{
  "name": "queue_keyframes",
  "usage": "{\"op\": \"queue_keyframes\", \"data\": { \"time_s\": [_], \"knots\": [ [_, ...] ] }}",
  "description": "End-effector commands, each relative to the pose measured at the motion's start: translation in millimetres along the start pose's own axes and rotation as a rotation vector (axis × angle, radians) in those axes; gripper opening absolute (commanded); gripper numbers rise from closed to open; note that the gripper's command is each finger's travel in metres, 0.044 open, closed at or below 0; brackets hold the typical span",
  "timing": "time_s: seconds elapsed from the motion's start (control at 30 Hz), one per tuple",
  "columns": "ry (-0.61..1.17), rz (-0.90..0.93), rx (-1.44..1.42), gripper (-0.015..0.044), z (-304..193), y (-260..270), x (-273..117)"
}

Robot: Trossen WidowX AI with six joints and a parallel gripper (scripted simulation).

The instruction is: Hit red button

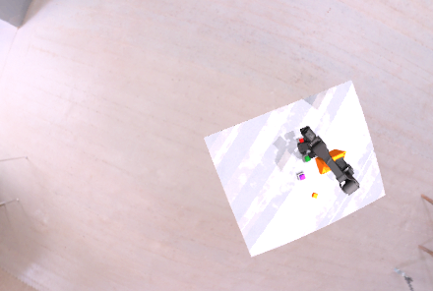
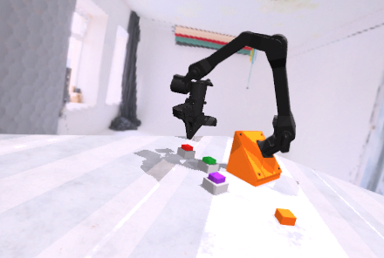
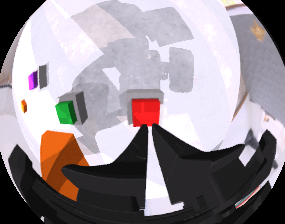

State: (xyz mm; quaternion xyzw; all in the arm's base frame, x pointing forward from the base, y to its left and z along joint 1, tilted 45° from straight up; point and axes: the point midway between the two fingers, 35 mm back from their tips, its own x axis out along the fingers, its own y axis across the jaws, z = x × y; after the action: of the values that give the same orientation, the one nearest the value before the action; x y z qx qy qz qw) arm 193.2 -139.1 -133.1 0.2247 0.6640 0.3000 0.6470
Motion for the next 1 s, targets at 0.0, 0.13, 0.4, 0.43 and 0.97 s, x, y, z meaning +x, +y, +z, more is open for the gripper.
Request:
{"op": "queue_keyframes", "data": {
  "time_s": [0.0,0.13,0.4,0.43,0.97],
  "knots": [
    [-0.004,0.001,0.005,0.0020,0.7,0.1,1.3],
    [-0.004,0.001,0.005,0.0020,1.0,0.0,7.5],
    [-0.005,0.002,0.005,0.0020,1.2,0.0,20.3],
    [-0.005,0.002,0.005,0.0020,1.2,0.1,21.9],
    [-0.005,0.002,0.004,0.0020,0.9,0.6,33.6]
  ]
}}
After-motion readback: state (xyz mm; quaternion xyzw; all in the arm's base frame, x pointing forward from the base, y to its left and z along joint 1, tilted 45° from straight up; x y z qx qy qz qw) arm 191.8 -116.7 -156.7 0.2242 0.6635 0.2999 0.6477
